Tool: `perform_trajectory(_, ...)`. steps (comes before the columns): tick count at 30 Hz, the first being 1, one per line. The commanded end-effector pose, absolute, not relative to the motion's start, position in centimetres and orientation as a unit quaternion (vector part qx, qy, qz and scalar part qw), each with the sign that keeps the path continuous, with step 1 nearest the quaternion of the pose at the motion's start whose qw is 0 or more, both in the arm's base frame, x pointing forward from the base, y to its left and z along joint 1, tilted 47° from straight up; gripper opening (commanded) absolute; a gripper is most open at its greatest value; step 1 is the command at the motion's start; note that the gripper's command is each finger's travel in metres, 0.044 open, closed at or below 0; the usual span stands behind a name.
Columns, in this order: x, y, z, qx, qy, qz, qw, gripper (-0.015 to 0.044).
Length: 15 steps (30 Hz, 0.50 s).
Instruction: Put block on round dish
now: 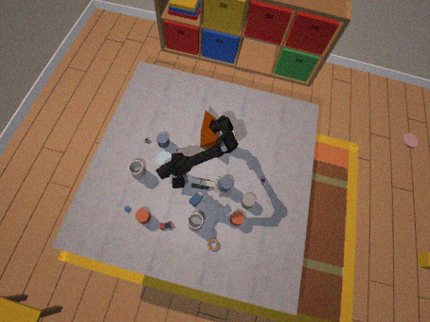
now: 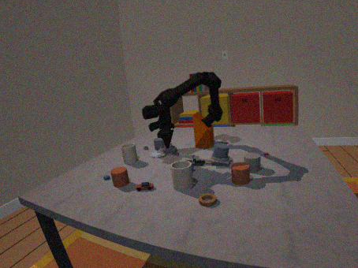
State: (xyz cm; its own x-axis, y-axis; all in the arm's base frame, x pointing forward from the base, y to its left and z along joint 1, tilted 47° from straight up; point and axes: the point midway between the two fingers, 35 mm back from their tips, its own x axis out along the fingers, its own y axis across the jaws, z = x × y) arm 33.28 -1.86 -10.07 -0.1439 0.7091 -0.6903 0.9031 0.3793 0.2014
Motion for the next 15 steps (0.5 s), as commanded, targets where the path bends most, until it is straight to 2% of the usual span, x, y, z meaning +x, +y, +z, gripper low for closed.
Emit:
perform_trajectory(1,33.16,-1.33,-10.51,0.543,0.744,-0.132,0.366,0.0260)
perform_trajectory(5,33.08,-1.04,-10.77,0.543,0.744,-0.132,0.366,0.0260)
perform_trajectory(9,33.08,-1.04,-10.77,0.543,0.744,-0.132,0.366,0.0155)
perform_trajectory(15,33.08,-1.04,-10.77,0.543,0.744,-0.132,0.366,0.0115)
